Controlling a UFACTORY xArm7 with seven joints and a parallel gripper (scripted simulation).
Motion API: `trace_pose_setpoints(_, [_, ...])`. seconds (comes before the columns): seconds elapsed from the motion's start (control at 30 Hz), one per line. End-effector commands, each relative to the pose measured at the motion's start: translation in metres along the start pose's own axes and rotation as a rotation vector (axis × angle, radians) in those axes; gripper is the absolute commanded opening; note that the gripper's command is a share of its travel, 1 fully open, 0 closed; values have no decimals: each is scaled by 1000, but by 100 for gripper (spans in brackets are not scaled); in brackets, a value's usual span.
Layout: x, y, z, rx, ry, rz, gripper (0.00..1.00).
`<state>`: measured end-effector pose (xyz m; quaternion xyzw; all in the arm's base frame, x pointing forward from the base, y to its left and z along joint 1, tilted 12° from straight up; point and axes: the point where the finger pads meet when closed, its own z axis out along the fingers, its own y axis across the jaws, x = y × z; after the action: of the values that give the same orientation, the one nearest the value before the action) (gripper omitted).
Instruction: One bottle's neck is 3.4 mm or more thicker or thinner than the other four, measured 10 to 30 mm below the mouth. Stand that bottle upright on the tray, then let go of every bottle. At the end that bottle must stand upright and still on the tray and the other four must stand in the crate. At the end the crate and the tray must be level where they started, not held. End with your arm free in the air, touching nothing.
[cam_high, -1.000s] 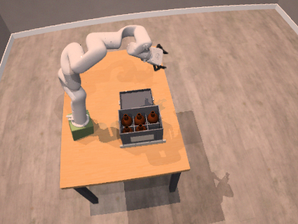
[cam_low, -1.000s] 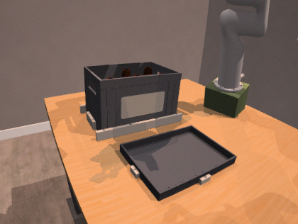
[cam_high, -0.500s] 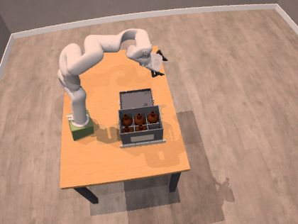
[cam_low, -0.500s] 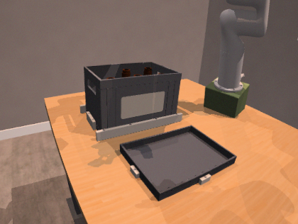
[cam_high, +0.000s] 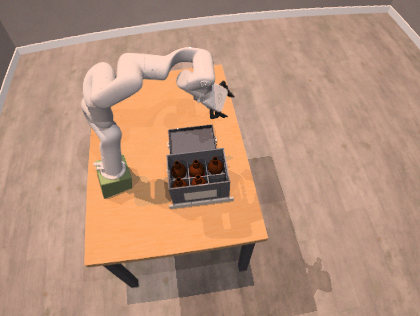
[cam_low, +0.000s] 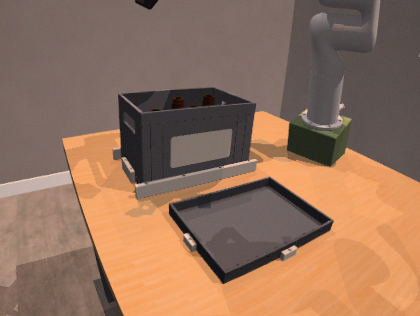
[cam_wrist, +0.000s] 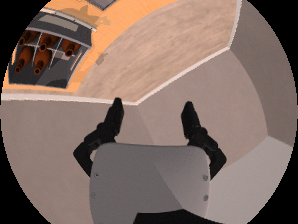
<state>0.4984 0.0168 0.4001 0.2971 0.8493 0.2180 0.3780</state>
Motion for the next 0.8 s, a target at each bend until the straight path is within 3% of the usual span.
trace_pose_setpoints(0.0, [-8,-43,-7,68,33,33,100])
trace_pose_setpoints(0.4, [-9,-47,-7,76,37,36,100])
trace_pose_setpoints(0.43, [-9,-83,-10,137,75,63,100])
trace_pose_setpoints(0.47, [-9,-92,-10,152,85,70,100])
trace_pose_setpoints(0.6, [-7,-117,-11,195,114,86,100])
trace_pose_setpoints(0.77, [-7,-117,-11,195,114,86,100])
